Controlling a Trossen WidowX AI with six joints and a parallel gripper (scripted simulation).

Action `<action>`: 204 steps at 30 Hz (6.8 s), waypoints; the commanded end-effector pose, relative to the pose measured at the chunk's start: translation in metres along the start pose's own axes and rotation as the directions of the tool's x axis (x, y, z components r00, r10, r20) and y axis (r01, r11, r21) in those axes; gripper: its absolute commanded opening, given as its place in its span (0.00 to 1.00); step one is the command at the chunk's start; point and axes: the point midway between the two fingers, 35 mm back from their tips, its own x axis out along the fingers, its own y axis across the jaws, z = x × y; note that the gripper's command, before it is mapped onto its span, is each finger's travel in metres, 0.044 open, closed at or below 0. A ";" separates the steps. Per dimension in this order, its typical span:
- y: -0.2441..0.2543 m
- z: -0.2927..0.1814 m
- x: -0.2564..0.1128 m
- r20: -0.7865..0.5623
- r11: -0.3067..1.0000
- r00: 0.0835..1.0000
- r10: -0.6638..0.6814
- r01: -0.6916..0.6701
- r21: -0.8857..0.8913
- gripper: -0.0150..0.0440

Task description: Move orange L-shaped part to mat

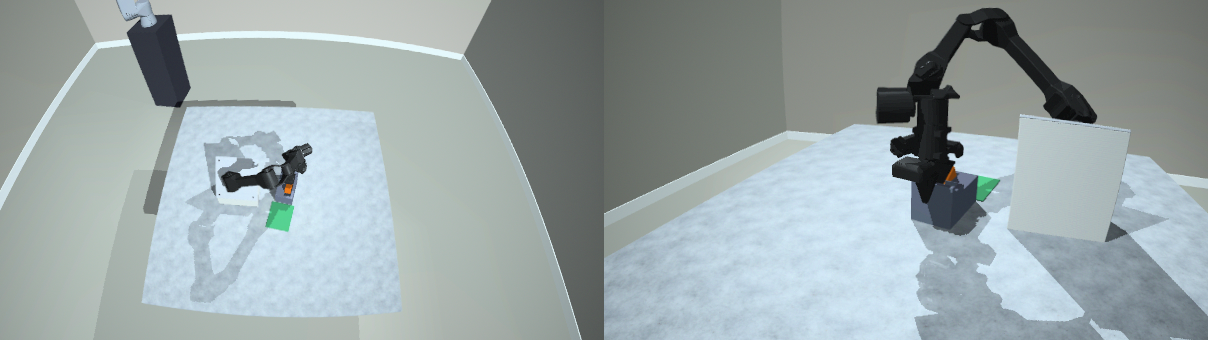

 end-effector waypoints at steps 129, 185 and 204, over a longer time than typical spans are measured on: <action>-0.078 0.010 -0.041 -0.004 -0.009 1.000 -0.010 -0.004 -1.000 0.73; -0.079 0.010 -0.040 -0.004 -0.007 1.000 -0.010 -0.004 -1.000 0.25; -0.078 0.010 -0.070 -0.005 -0.009 1.000 -0.010 -0.005 -1.000 0.25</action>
